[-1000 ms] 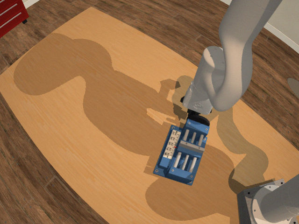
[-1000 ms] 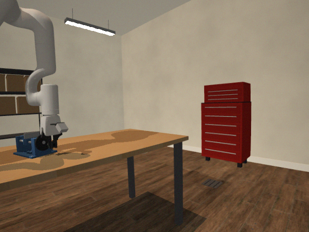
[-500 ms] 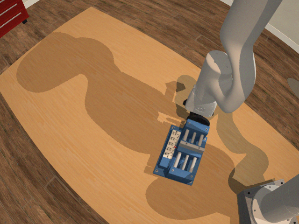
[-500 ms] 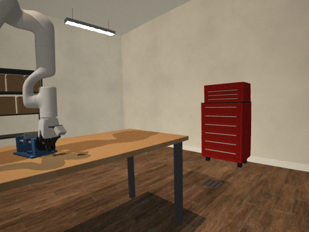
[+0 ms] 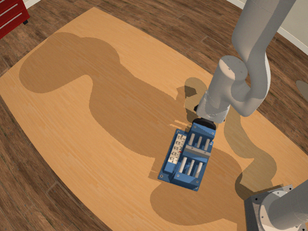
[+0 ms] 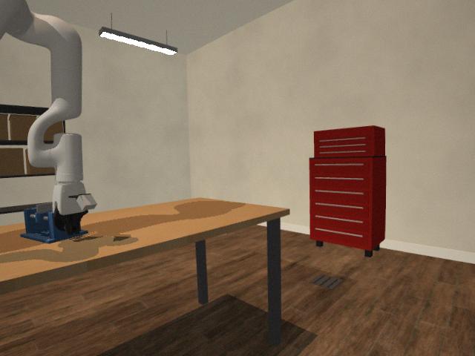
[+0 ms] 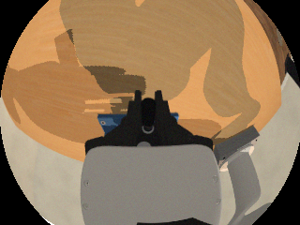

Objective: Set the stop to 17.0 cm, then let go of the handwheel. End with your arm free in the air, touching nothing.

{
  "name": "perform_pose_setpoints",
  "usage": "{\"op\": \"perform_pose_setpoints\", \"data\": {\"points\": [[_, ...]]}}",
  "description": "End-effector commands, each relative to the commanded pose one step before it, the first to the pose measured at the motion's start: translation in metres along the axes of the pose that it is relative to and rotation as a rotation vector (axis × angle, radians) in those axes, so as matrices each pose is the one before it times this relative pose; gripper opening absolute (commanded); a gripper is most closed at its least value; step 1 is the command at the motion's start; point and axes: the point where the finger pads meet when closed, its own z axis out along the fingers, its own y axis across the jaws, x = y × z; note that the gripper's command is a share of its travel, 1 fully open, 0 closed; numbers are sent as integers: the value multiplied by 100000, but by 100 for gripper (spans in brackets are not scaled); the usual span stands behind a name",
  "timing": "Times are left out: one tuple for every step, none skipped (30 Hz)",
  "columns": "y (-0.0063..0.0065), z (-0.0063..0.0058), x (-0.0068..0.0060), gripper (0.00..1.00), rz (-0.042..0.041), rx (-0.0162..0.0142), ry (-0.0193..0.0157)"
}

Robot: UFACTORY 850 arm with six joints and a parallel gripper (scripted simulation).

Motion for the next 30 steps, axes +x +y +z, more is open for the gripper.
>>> {"op": "perform_pose_setpoints", "data": {"points": [[1582,-830,32,6,75,1520,1058],[335,-385,0,6,0,0,1],[170,-263,0,6,0,0,0],[0,0,0,6,0,0,0],[0,0,0,6,0,0,0],[120,-225,0,6,0,-1,2],[83,-197,0,6,0,-1,1],[81,-196,-2,6,0,4,-4],[37,-162,2,6,0,-5,6],[37,-162,0,6,0,-1,1],[36,-161,-2,6,0,4,-5],[15,-145,1,6,0,-3,5],[7,-139,1,6,0,-3,4],[7,-139,-1,6,0,1,-2],[6,-139,-2,6,0,5,-8],[-12,-127,2,6,0,-3,8],[-15,-125,2,6,0,-3,5],[-16,-125,0,6,0,0,-1],[-16,-125,-2,6,0,4,-8],[-27,-121,1,6,0,0,2],[0,0,0,6,0,0,0],[0,0,0,6,0,0,0],[-36,-117,2,6,0,-3,9],[-36,-117,0,6,0,-1,1],[-36,-117,-2,6,0,2,-6],[-39,-117,-3,6,0,4,-10],[-58,-113,4,6,0,-3,14],[-58,-113,1,6,0,-1,5],[-58,-113,-1,6,0,1,-4],[-58,-113,-4,6,0,3,-13]]}}
